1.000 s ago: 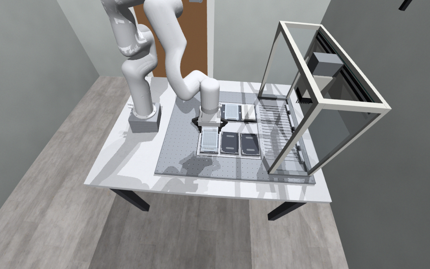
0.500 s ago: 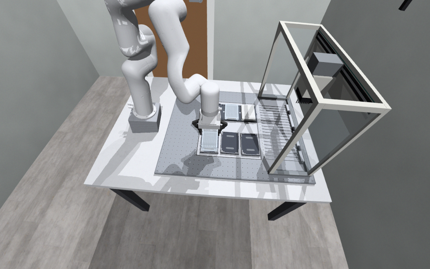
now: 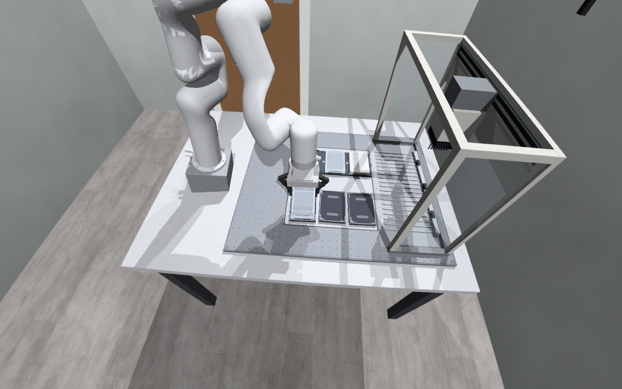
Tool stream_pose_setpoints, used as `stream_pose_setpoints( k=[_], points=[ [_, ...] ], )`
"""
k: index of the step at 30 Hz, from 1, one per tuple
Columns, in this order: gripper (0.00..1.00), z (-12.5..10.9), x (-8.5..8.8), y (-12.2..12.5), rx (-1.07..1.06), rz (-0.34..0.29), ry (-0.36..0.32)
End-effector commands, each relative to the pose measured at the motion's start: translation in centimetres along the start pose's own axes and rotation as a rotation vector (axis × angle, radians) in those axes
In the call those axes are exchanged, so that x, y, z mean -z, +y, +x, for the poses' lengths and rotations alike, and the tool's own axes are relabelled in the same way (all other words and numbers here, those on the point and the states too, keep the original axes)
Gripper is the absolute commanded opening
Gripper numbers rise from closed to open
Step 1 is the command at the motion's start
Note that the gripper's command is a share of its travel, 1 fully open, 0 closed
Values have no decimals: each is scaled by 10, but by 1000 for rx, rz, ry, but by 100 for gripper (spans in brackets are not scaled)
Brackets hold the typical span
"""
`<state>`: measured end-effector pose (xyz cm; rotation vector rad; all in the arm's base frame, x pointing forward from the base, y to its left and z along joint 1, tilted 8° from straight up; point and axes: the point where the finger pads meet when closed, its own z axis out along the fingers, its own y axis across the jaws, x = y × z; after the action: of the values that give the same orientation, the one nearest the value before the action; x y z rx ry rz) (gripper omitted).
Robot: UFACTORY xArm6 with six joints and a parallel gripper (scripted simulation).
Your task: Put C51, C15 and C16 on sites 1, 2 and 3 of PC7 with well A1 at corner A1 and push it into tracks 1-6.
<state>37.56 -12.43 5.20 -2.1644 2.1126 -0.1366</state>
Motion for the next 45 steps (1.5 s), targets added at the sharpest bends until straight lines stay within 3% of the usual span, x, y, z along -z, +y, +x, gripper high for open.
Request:
stream_pose_setpoints(
  k=[1,45],
  points=[
    [100,0,-2,-1,0,3,1],
    [100,0,-27,-1,0,3,1]
  ],
)
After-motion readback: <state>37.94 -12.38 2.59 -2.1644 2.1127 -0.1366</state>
